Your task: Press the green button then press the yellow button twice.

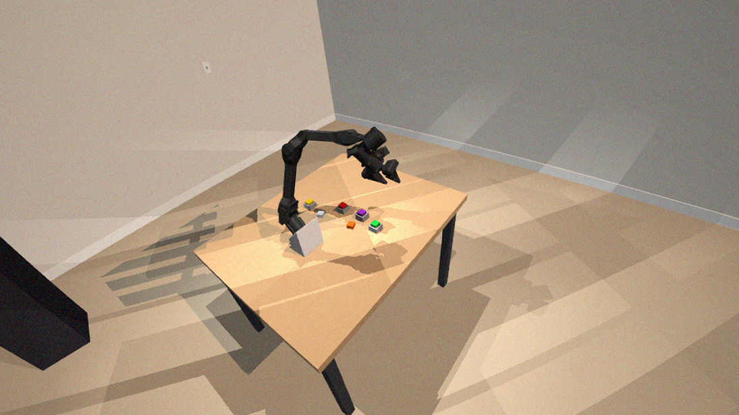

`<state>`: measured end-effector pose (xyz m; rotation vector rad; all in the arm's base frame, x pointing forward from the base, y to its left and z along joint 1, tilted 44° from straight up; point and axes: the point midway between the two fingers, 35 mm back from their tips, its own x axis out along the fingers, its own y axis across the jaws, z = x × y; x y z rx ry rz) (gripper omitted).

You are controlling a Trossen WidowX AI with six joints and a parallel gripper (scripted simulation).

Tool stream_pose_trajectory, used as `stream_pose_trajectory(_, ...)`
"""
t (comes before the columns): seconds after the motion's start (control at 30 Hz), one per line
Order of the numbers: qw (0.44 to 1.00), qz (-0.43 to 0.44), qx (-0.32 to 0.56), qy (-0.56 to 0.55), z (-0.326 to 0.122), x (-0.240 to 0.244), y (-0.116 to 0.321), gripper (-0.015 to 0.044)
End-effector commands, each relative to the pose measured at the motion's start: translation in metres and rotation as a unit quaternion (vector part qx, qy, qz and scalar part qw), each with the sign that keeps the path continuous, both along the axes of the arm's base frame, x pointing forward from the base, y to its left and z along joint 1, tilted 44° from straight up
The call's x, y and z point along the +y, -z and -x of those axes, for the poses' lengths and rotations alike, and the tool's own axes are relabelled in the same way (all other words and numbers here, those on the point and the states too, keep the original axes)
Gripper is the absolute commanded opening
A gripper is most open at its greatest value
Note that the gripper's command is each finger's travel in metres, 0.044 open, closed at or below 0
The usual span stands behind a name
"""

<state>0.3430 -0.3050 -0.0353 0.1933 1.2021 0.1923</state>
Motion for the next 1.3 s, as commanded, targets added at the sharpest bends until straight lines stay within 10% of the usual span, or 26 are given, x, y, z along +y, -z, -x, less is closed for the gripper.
stream_pose_trajectory(0.0,0.992,-0.09,0.065,-0.067,0.006,0.069,0.031,0.04)
stream_pose_trajectory(0.43,0.945,-0.221,0.177,-0.163,0.033,0.17,0.055,0.04)
stream_pose_trajectory(0.9,0.945,-0.222,0.176,-0.163,0.04,0.212,0.1,0.0032)
stream_pose_trajectory(1.27,0.945,-0.222,0.176,-0.163,0.04,0.212,0.1,0.002)
